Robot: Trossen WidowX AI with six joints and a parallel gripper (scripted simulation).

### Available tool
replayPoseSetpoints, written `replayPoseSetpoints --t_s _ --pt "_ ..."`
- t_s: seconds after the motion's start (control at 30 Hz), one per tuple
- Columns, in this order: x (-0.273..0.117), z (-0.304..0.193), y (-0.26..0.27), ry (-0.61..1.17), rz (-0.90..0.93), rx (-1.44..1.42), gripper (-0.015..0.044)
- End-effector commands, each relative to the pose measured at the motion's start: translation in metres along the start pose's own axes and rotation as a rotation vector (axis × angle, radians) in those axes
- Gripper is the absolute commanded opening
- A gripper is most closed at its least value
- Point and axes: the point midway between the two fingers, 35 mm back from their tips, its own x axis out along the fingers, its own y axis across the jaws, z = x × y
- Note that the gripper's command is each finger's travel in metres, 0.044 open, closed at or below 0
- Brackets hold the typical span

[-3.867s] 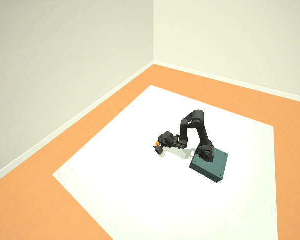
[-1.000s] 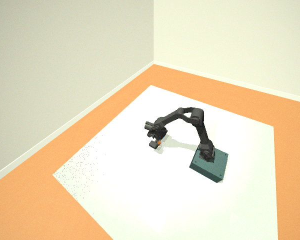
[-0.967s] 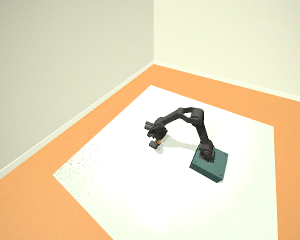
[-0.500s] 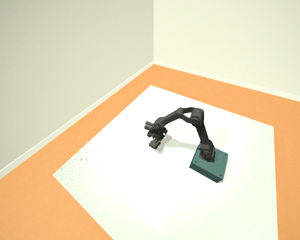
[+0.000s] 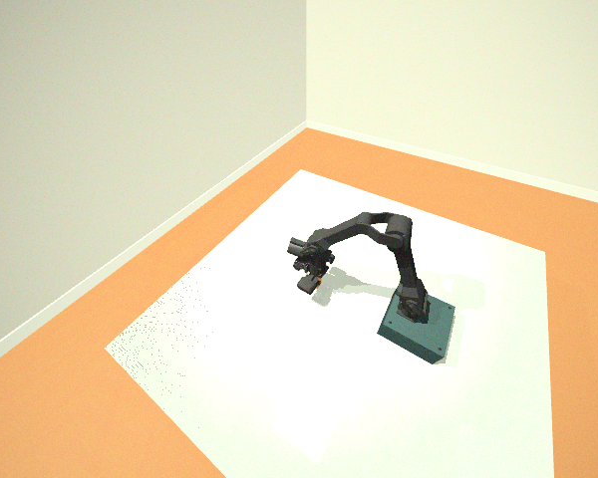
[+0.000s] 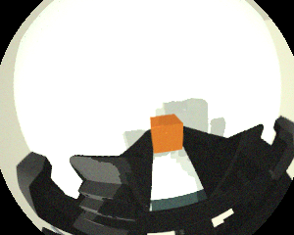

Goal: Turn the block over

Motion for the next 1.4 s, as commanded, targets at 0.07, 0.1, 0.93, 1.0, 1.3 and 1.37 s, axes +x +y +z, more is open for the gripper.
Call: replayPoseSetpoints --t_s 0.07,0.1,0.93,1.0,1.3,1.37 --pt "-0.007 0.002 0.001 -0.021 0.005 -0.005 0.0000" --pt "-0.006 0.003 0.001 -0.035 0.005 -0.005 0.0000" --pt "0.004 0.001 0.002 -0.440 0.004 -0.006 0.0000" --pt "0.004 -0.001 0.001 -0.473 0.005 -0.005 0.0000" --pt "0.004 -0.002 0.001 -0.538 0.006 -0.003 0.0000" --pt "0.008 0.000 0.002 -0.562 0.006 -0.004 0.0000"
